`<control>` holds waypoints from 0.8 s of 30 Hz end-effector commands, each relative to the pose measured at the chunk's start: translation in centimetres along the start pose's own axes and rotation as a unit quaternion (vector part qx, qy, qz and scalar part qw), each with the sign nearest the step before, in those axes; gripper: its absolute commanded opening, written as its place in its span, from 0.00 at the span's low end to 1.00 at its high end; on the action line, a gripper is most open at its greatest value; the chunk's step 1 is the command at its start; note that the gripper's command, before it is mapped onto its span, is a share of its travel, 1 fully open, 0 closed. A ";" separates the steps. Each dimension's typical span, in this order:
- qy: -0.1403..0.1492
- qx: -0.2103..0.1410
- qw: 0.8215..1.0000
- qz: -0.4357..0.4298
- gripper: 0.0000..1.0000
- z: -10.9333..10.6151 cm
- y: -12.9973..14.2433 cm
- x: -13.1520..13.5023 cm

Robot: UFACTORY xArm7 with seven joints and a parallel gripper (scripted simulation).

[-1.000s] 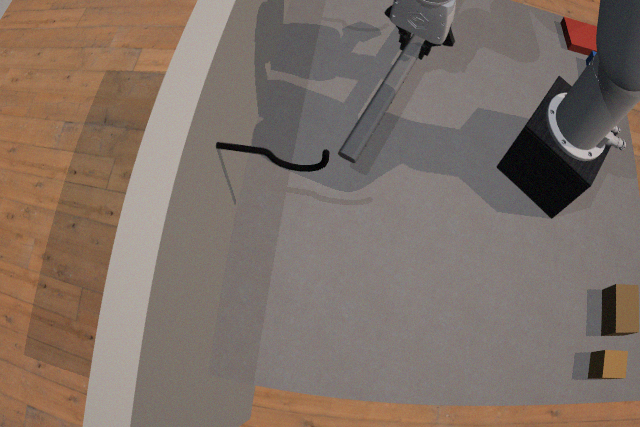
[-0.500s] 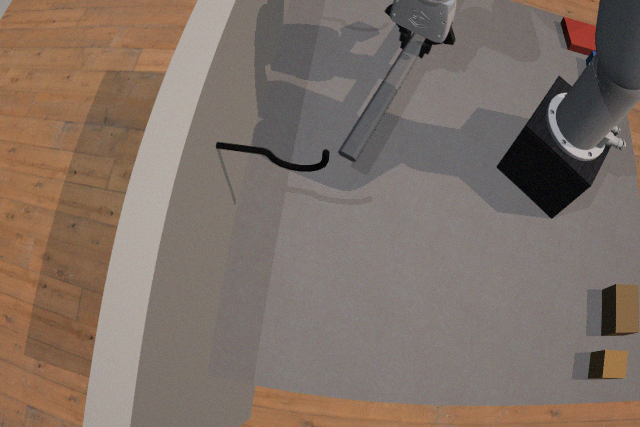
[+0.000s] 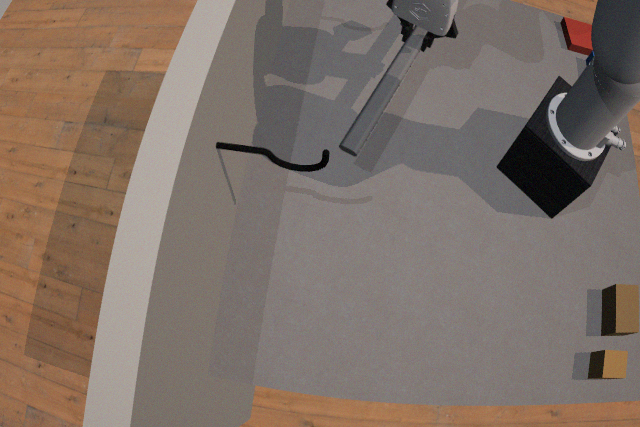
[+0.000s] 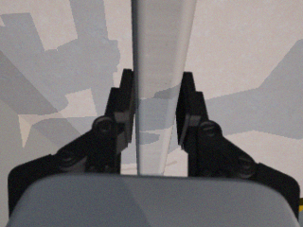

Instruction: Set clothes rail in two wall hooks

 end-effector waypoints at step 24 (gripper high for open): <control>0.001 -0.003 1.000 0.000 0.00 -4.3 -0.1 -0.2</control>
Point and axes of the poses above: the point where the finger pads meet when closed, its own z axis out along the fingers, its own x axis across the jaws, y = z × x, the point moved 1 cm from there along -z, back along the fingers, and after that the axes turned 3 degrees about -z, right-handed, at the moved point
